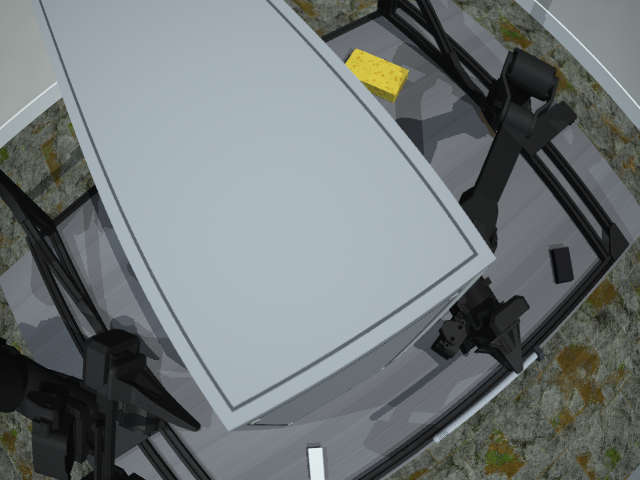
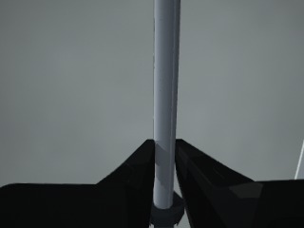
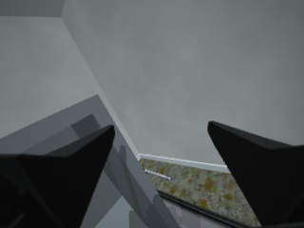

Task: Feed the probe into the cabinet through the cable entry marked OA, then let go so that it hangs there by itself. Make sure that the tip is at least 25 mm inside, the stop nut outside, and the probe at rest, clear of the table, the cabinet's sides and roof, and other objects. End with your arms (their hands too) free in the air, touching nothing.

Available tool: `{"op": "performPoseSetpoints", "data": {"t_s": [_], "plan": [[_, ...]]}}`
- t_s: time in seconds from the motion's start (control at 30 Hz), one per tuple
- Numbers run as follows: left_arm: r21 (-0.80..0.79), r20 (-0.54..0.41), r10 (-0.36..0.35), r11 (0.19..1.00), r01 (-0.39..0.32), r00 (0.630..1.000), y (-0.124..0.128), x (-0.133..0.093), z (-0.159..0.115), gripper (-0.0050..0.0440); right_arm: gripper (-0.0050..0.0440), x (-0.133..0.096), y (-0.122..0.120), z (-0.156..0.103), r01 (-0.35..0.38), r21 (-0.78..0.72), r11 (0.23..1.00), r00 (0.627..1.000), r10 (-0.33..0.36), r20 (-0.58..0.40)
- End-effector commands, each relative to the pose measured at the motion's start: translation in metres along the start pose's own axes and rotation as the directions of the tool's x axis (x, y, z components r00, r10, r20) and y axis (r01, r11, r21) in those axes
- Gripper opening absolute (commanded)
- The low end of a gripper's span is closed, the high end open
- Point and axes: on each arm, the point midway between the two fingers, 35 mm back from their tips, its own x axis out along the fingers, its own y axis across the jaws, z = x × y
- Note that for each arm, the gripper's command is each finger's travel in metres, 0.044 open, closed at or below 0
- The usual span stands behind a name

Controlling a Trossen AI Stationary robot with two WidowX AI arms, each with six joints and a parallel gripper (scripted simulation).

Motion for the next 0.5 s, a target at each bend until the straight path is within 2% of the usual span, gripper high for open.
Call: {"op": "performPoseSetpoints", "data": {"t_s": [0.0,0.03,0.23,0.47], "plan": [[-0.003,-0.003,0.003,1.0,-0.003,1.0,0.001,0.0,0.0,0.0,0.044,0.004,-0.009,0.013,0.066,0.024,0.998,0.996,-0.067,0.05],[-0.003,-0.003,0.003,1.0,-0.003,1.0,0.001,0.0,0.0,0.0,0.044,0.004,-0.009,0.013,0.066,0.024,0.998,0.996,-0.067,0.05],[-0.003,-0.003,0.003,1.0,-0.003,1.0,0.001,0.0,0.0,0.0,0.044,0.02,-0.031,0.022,0.182,0.107,0.977,0.976,-0.193,0.101],[-0.003,-0.003,0.003,1.0,-0.003,1.0,0.001,0.0,0.0,0.0,0.044,0.056,-0.055,0.002,0.235,0.264,0.935,0.965,-0.256,0.049]]}}
